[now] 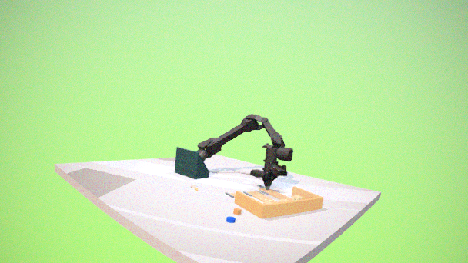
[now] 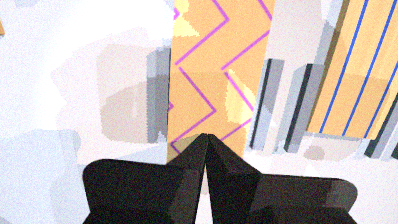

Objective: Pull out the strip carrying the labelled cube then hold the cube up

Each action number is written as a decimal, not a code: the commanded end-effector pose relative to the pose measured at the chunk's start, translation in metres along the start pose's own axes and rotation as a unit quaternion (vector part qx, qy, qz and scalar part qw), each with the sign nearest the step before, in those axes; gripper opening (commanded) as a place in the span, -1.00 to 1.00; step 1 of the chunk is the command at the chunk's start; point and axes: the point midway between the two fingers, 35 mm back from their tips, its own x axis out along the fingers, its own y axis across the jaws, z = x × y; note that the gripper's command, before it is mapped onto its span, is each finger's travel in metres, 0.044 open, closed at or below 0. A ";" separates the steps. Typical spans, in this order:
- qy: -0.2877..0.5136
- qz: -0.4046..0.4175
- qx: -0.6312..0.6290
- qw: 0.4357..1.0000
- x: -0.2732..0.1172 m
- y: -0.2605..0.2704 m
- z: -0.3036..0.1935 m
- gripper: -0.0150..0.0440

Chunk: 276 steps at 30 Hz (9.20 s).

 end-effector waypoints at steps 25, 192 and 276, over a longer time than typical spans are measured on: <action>0.009 -0.001 0.002 1.000 0.005 0.001 -0.047 -0.49; 0.007 -0.001 -0.070 0.997 -0.015 0.003 0.078 0.36; 0.009 -0.004 -0.067 0.998 -0.088 -0.082 -0.056 -0.49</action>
